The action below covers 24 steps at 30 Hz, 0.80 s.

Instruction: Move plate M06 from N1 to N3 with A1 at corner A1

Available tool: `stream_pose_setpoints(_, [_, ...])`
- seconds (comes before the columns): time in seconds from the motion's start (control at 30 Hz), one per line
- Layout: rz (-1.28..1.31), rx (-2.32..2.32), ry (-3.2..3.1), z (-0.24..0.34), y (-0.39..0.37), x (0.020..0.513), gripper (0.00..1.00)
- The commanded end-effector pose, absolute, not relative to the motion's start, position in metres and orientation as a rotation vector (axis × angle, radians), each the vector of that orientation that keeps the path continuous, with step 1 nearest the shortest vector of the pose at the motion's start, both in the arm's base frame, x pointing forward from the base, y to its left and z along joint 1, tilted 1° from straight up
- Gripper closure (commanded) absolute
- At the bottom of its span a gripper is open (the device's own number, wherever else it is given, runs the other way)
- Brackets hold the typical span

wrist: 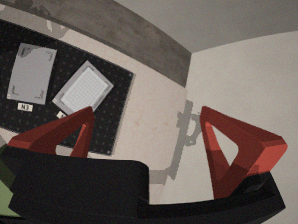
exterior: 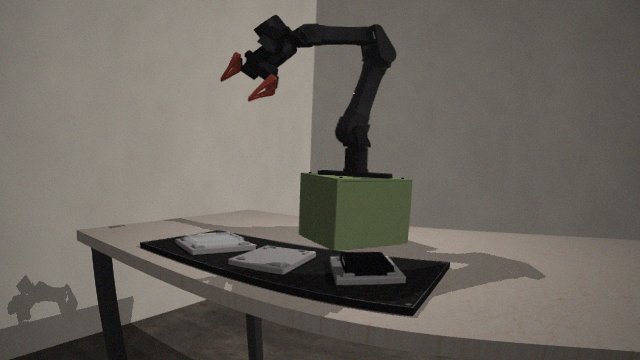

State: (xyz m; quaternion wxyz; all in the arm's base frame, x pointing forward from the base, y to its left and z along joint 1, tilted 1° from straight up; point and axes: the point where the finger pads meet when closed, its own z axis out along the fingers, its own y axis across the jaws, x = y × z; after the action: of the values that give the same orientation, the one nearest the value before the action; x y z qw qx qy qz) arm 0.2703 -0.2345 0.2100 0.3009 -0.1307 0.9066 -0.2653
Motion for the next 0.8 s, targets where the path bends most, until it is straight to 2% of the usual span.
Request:
stream_pose_setpoints(0.0, [-0.715,-0.347,2.394,0.214,-0.235,0.271,0.0])
stream_pose_setpoints(0.53, [-0.715,-0.347,2.394,0.214,-0.235,0.271,0.0])
stream_pose_setpoints(0.77, [-0.53,-0.156,2.523,0.186,-0.247,0.292,0.0])
